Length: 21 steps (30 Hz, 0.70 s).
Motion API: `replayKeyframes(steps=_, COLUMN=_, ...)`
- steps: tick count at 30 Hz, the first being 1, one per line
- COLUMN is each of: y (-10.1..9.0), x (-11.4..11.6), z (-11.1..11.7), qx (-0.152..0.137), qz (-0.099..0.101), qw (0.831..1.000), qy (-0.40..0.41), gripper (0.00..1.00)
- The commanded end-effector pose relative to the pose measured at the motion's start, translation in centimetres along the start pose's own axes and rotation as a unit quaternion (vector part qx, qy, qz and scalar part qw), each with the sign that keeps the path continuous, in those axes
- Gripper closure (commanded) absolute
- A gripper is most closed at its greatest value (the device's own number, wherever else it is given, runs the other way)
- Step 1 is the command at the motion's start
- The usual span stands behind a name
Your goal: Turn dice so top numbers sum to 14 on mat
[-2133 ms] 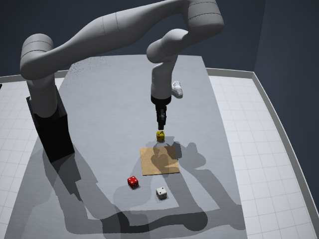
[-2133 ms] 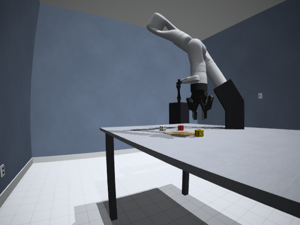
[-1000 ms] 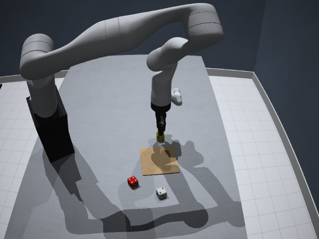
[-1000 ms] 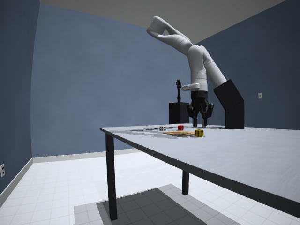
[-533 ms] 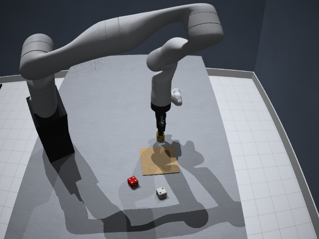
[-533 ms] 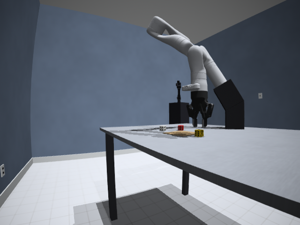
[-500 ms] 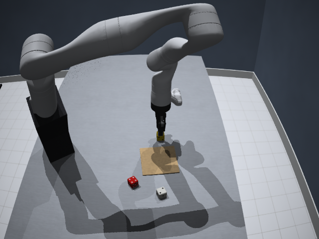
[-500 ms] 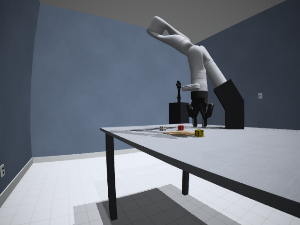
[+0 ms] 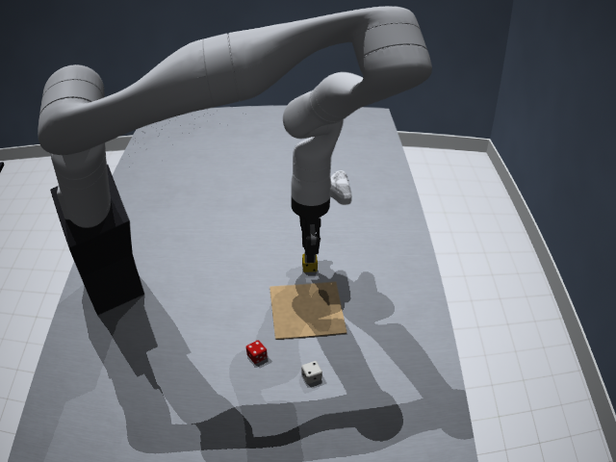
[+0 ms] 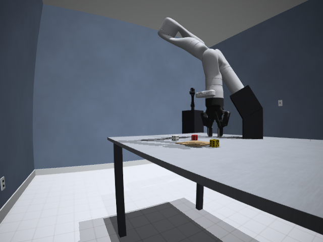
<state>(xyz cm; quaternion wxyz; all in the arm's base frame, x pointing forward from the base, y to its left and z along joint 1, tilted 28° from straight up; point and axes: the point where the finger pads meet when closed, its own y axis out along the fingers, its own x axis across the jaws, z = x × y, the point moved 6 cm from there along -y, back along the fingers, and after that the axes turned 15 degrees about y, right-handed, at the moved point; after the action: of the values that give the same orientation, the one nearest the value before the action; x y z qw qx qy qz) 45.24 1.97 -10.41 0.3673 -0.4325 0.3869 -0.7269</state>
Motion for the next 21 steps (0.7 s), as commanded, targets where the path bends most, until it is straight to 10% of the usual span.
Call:
replayKeyframes(steps=1, y=0.11, x=-0.05, z=0.26, qx=0.003, qz=0.002, qw=1.000, qy=0.002, gripper=0.54)
replayKeyframes(steps=21, y=0.11, x=-0.14, z=0.56, qx=0.003, qz=0.002, qw=1.000, qy=0.002, gripper=0.54)
